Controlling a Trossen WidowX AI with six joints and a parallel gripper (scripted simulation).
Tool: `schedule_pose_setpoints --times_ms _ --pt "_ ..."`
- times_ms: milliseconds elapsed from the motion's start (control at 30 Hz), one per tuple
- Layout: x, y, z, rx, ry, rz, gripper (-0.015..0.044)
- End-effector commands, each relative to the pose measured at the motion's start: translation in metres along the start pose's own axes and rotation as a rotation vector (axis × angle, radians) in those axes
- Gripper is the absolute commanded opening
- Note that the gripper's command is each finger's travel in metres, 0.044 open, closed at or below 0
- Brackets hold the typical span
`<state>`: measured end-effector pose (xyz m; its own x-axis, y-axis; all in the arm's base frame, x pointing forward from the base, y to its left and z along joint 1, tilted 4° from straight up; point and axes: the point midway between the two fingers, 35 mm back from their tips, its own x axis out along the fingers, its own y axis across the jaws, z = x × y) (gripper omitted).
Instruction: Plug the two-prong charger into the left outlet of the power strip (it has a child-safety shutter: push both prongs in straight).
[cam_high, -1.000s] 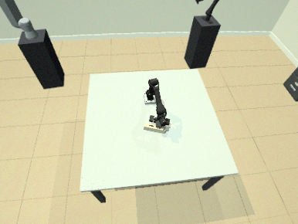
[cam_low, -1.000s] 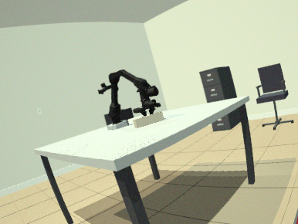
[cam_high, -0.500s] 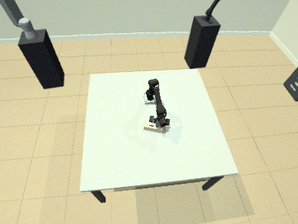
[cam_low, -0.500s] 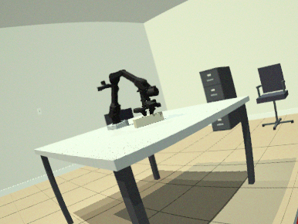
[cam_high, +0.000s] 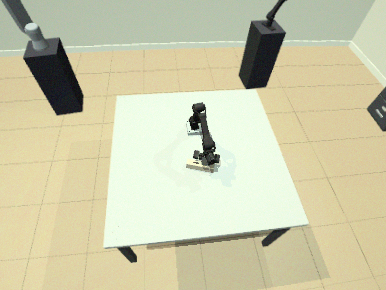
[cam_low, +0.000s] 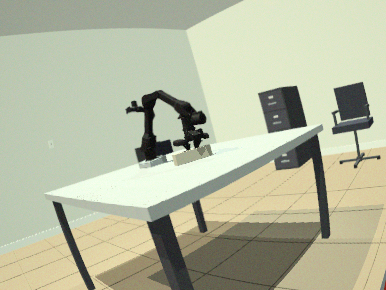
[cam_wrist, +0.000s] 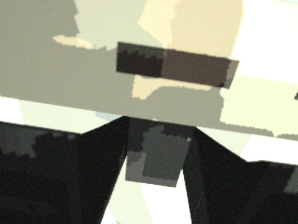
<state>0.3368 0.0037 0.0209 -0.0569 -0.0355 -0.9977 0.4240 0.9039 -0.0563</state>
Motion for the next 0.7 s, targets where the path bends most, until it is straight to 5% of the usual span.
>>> schedule_pose_setpoints --times_ms 0,667 --pt "-0.0007 0.0003 0.0106 0.005 -0.027 0.003 0.0000" --pt "0.0000 0.0004 0.0082 0.005 -0.026 0.003 0.0000"
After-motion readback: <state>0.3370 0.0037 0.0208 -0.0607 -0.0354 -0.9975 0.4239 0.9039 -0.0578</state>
